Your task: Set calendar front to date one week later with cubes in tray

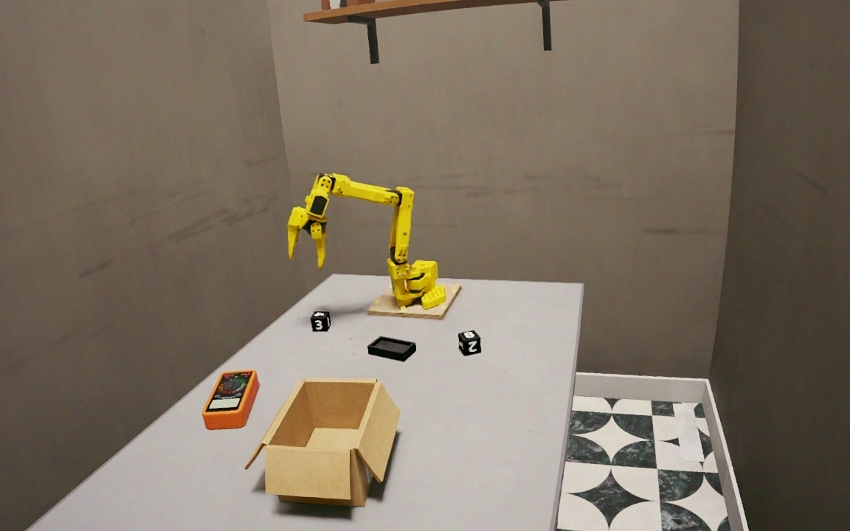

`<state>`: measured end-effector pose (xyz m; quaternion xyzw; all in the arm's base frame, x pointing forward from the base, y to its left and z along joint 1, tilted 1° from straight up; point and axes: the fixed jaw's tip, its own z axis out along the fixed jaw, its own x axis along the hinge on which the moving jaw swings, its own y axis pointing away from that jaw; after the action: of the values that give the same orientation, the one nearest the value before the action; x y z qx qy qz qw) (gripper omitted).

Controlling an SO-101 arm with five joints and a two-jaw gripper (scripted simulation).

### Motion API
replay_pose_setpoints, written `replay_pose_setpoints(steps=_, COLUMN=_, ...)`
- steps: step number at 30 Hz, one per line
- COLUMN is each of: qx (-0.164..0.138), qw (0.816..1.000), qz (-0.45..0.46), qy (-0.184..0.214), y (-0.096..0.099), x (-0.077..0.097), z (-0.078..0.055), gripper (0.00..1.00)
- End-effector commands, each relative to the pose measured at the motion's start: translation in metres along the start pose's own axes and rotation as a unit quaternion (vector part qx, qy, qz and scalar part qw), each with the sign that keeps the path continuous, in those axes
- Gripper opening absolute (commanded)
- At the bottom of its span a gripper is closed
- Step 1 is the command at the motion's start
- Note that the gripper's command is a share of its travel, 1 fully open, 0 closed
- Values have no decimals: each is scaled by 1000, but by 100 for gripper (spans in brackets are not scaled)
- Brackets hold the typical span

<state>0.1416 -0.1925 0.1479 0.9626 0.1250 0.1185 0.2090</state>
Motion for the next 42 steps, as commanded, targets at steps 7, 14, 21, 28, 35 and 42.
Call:
replay_pose_setpoints(steps=7, qx=-1, qw=1000, qz=-2, qy=-2, y=2, x=-2, z=2, gripper=35)
replay_pose_setpoints(steps=14, qx=36, qw=999, qz=-2, qy=-16, y=-4, x=-4, z=17, gripper=35)
replay_pose_setpoints(steps=21, qx=114, qw=992, qz=-2, qy=-47, y=-20, x=-11, z=48, gripper=35)
replay_pose_setpoints(steps=28, qx=191, qw=978, qz=-2, qy=-78, y=-41, x=-19, z=76, gripper=35)
replay_pose_setpoints(steps=35, qx=227, qw=969, qz=-2, qy=-92, y=-52, x=-24, z=88, gripper=35)
replay_pose_setpoints(steps=42, qx=221, qw=971, qz=4, qy=-91, y=-48, x=-26, z=88, gripper=35)
